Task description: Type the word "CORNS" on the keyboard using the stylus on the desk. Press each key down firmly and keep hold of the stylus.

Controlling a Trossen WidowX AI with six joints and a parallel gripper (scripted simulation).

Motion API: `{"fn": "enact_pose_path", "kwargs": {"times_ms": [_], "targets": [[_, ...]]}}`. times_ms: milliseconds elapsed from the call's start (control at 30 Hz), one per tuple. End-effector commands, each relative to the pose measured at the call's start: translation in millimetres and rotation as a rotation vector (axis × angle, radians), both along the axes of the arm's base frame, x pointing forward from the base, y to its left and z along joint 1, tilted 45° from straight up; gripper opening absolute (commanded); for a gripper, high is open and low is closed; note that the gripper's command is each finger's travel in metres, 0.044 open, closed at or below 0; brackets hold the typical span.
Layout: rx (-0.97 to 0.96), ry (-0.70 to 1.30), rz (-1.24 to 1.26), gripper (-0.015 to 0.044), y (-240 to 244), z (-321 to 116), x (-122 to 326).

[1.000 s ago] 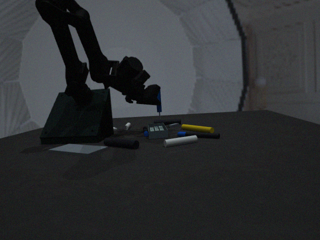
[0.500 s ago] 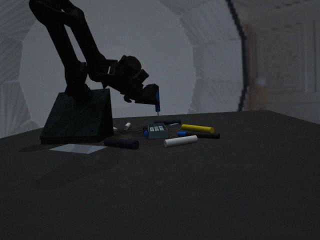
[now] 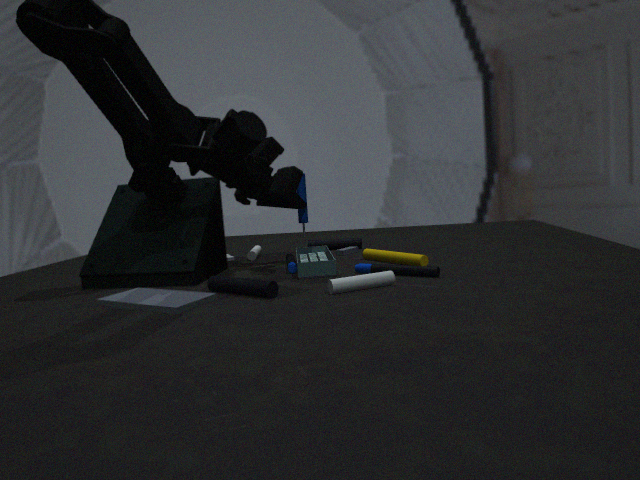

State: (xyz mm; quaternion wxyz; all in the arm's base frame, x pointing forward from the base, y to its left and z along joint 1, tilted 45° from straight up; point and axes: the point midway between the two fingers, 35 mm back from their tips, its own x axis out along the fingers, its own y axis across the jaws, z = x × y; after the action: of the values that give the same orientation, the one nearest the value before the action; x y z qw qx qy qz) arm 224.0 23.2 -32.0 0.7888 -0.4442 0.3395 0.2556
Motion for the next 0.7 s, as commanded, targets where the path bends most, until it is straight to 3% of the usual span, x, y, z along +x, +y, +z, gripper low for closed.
{"fn": "enact_pose_path", "kwargs": {"times_ms": [0, 667], "targets": [[0.000, -0.004, 0.004, 0.0000, -1.4, 1.8, -4.4], [-0.001, -0.002, 0.004, 0.0000, -15.8, -11.4, -3.6]]}}
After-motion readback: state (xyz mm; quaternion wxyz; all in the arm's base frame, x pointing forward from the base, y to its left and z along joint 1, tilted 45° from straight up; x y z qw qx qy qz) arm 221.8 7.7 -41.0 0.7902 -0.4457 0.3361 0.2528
